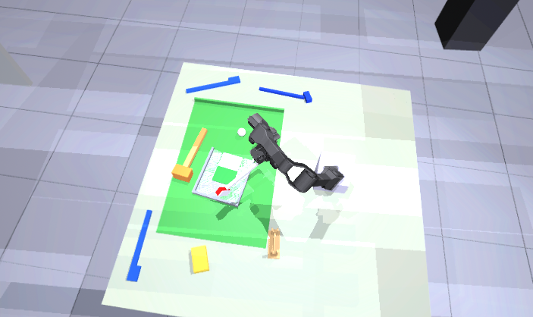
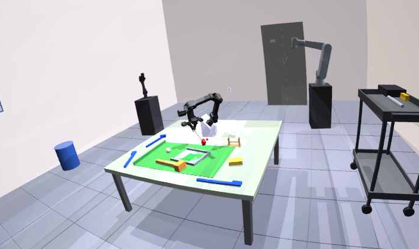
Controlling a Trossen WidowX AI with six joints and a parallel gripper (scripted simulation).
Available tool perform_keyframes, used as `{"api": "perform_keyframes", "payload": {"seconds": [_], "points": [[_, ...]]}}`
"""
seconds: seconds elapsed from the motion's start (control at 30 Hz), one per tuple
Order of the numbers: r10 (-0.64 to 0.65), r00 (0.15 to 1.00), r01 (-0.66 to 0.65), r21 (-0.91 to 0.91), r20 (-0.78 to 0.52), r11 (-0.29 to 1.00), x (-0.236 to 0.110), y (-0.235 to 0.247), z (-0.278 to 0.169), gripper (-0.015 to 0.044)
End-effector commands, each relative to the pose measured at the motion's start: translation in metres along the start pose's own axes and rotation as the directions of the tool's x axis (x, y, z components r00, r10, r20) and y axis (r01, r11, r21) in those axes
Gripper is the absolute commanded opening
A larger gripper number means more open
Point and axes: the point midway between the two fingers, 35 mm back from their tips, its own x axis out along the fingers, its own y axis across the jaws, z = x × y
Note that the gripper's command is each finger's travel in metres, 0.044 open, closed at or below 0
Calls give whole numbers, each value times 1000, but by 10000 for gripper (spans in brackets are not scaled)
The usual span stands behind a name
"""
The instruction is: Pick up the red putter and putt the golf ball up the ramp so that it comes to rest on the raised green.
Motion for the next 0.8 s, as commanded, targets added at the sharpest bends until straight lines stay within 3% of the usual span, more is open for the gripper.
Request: {"api": "perform_keyframes", "payload": {"seconds": [0.0, 0.37, 0.77], "points": [[-19, 1000, 20, 101, -7, 995, -7, -19, -17, 0], [-42, 998, 53, 384, -38, 922, -17, -62, -76, 0], [-48, 997, 79, 653, -65, 753, -20, -95, -151, 0]]}}
